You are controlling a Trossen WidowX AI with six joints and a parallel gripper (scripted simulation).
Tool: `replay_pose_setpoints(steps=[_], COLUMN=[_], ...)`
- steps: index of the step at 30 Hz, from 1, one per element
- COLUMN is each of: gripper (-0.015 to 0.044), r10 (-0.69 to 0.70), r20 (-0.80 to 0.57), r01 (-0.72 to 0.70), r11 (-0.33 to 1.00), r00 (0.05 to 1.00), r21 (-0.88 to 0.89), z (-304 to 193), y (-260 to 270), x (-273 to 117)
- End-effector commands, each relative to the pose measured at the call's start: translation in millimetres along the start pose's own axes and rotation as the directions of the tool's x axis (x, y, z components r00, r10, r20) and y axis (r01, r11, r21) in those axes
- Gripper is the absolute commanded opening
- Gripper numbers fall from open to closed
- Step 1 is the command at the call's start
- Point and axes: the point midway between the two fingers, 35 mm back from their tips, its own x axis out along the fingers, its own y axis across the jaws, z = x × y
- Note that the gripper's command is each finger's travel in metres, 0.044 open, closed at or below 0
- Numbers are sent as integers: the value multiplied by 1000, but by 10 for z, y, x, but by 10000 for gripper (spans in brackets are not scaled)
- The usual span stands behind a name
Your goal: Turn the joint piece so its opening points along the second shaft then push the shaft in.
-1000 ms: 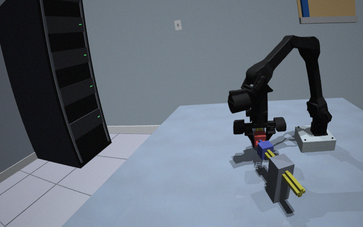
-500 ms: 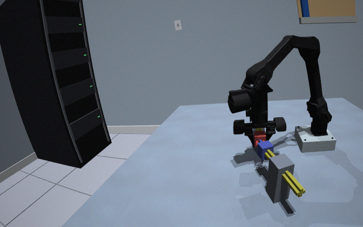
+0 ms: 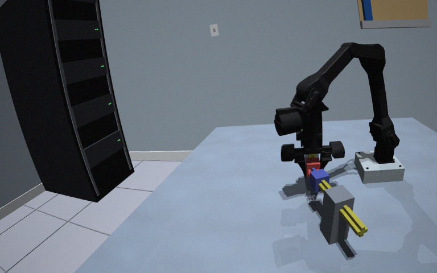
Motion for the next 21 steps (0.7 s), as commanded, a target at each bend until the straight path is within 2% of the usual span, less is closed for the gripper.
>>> replay_pose_setpoints(steps=[1,18,21], gripper=[0,0,79], r10=[-1,0,0], r20=[-49,-58,-58], r01=[2,1,1], r11=[1000,1000,1000], r00=[999,998,998], r21=[18,23,23], z=[-3,-5,-5], y=[-10,-10,-10], x=[26,25,25])
